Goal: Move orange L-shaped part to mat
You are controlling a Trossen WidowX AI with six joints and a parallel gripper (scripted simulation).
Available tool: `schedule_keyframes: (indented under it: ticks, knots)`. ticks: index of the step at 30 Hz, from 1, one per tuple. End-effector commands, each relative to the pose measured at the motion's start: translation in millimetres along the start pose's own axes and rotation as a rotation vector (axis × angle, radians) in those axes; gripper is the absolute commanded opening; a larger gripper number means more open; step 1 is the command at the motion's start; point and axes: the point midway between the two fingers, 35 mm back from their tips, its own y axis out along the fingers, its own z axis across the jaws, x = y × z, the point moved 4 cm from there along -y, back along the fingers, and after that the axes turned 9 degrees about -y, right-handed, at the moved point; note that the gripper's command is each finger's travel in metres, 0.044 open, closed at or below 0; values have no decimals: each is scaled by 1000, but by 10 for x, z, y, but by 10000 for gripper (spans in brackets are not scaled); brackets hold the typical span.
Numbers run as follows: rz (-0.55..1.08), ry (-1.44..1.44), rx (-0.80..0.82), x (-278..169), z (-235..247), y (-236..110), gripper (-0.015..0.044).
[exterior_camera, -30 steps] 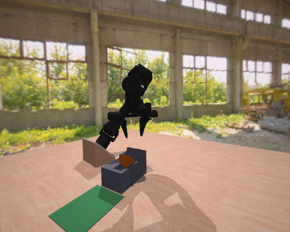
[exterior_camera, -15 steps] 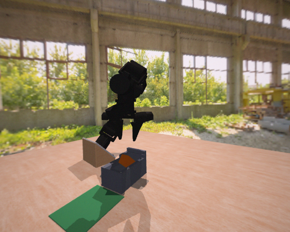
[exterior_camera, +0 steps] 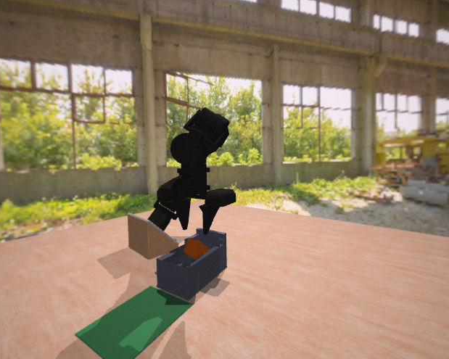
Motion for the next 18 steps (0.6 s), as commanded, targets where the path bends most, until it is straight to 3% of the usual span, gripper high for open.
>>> schedule_keyframes:
  ticks: [1, 18]
  knots:
    - [-3, 5, 9, -1, 7, 35, 280]
    - [-3, 5, 9, 3, 15, 310, 280]
